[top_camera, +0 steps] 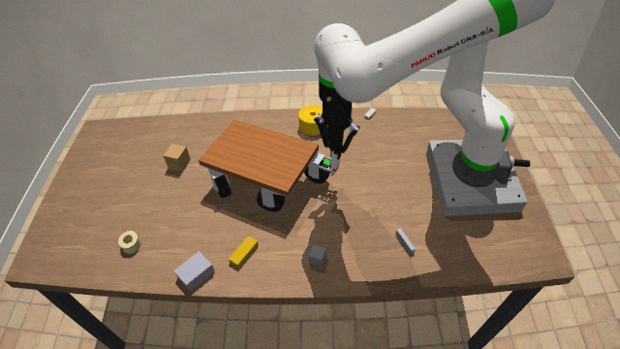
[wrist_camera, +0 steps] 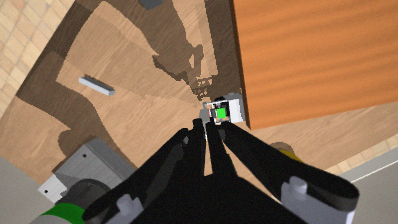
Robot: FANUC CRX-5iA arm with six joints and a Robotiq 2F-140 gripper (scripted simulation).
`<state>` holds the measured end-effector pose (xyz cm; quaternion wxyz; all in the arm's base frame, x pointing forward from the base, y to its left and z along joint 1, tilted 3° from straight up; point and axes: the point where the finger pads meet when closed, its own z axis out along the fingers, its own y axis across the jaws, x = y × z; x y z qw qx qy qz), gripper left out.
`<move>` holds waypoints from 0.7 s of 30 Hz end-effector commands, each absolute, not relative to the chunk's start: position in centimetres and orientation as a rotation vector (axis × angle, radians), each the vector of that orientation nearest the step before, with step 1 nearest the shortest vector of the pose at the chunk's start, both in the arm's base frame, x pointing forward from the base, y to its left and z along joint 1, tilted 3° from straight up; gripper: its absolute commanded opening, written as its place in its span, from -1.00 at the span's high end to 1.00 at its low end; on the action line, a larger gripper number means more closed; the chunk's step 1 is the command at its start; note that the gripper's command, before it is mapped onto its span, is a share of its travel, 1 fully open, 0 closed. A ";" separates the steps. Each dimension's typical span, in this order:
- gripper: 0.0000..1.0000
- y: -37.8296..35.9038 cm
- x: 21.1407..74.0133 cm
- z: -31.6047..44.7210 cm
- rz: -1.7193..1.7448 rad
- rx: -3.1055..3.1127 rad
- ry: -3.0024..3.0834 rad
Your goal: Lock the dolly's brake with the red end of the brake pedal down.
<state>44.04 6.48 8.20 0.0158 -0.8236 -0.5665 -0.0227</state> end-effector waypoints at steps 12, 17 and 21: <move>1.00 6.2 43.9 13.8 -0.071 -2.562 -1.762; 1.00 6.1 43.9 14.8 -0.071 -2.562 -1.762; 1.00 6.1 43.9 15.5 -0.071 -2.562 -1.762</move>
